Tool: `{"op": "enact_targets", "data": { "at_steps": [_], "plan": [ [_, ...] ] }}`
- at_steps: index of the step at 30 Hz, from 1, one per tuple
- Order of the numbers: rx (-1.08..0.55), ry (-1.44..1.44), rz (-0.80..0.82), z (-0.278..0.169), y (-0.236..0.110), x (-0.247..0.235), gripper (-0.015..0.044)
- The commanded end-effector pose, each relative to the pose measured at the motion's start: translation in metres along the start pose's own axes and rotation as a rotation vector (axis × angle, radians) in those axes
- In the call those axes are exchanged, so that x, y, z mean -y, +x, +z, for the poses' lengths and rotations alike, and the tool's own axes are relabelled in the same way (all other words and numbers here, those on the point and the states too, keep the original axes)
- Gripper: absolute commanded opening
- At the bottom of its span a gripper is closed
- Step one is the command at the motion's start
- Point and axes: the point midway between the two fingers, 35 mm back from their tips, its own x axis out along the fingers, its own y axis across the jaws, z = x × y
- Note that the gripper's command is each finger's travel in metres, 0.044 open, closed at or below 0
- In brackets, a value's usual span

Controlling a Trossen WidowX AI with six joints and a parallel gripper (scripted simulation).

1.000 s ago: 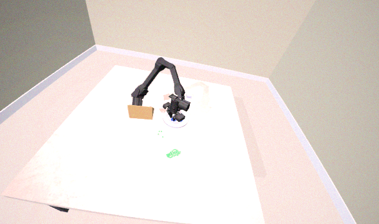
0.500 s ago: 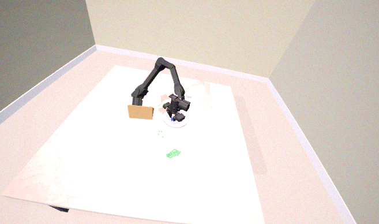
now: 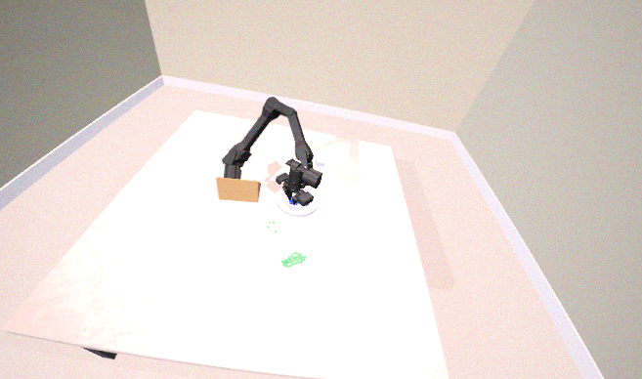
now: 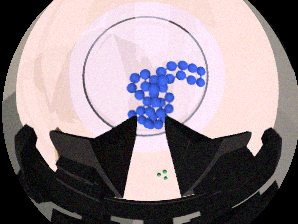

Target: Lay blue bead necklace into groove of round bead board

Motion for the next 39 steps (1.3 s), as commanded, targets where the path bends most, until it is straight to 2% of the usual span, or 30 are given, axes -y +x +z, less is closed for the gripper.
{"op": "enact_targets", "data": {
  "at_steps": [1,25,39],
  "plan": [
    [0.000,-0.001,0.000,0.000,0.000,0.000,0.0000],
    [0.000,-0.001,0.000,0.000,0.000,0.000,0.0000],
    [0.003,0.004,0.001,0.000,-0.025,0.000,0.0368]
  ]
}}
